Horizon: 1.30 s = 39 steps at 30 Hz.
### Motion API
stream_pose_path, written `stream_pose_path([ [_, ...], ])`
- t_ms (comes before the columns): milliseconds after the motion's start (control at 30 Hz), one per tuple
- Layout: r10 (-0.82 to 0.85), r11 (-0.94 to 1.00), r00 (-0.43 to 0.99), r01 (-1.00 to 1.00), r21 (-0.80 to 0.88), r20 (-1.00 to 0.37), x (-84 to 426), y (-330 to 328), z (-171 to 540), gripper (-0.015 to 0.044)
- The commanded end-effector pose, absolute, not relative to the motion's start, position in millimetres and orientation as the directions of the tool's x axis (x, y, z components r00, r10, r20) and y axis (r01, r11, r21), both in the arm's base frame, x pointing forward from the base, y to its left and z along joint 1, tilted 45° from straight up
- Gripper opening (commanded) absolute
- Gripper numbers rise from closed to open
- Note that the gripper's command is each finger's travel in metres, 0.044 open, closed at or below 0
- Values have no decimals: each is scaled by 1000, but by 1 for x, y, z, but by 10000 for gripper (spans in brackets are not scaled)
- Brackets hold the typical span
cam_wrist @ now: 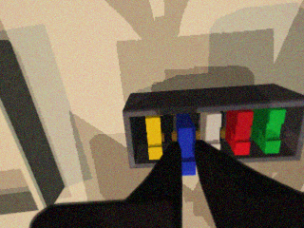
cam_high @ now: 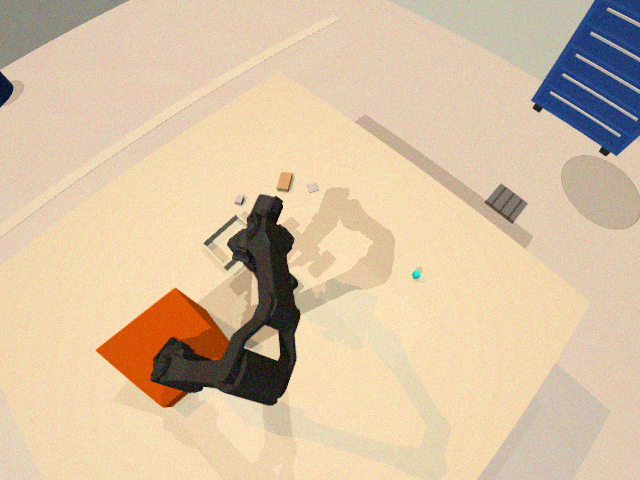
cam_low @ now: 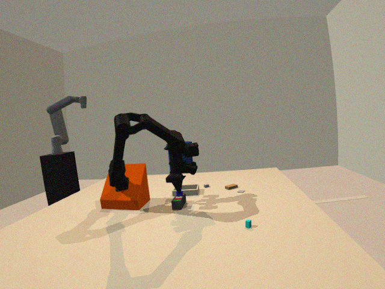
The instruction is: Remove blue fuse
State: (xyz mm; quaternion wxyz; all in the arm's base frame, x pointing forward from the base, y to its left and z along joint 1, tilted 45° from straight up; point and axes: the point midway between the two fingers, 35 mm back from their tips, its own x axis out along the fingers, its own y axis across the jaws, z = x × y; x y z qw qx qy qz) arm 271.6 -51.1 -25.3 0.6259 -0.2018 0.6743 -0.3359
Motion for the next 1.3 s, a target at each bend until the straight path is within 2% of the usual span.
stream_pose_path([
  [0, -689, 695, -138, 154, -702, -712, 272, -49, -24, 0],
  [1267, -690, 694, -138, 151, -703, -711, 275, -33, -7, 0],
])
